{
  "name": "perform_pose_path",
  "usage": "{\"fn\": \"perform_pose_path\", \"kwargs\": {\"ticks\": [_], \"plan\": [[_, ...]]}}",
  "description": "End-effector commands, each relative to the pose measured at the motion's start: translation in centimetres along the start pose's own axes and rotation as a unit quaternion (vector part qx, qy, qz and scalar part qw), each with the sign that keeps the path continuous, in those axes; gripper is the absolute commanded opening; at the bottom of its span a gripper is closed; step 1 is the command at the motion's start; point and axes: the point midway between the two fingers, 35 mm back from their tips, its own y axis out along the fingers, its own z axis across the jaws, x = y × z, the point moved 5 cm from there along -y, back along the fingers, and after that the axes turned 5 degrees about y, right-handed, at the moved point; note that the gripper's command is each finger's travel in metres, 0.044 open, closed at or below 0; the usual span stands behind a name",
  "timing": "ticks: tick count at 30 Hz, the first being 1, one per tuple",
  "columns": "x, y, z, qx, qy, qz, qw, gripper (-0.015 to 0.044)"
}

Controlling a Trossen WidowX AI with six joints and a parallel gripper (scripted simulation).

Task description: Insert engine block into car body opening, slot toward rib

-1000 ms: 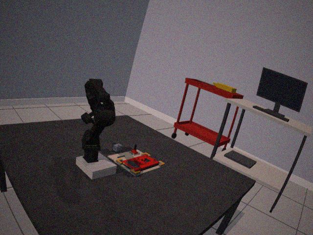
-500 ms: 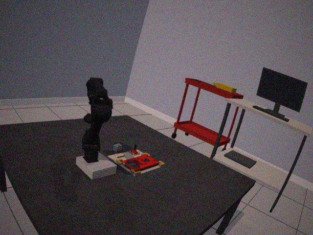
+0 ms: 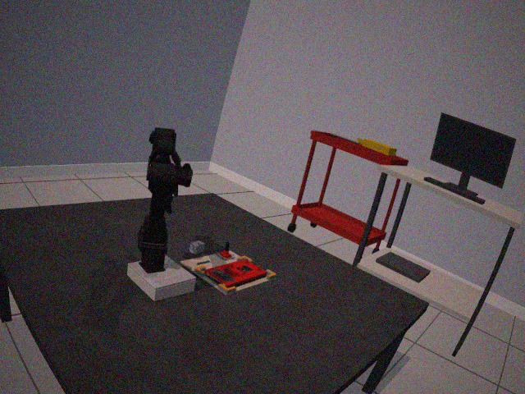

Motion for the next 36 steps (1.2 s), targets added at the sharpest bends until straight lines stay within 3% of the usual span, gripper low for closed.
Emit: {"fn": "perform_pose_path", "kwargs": {"ticks": [1, 18, 36], "plan": [[0.0, 0.5, 0.7, -0.015, -0.076, 0.005, 0.997, 0.0440], [0.7, 2.8, 3.2, -0.060, -0.355, 0.040, 0.932, 0.0440], [2.2, 5.9, 5.6, -0.070, -0.614, 0.108, 0.779, 0.0440]]}}
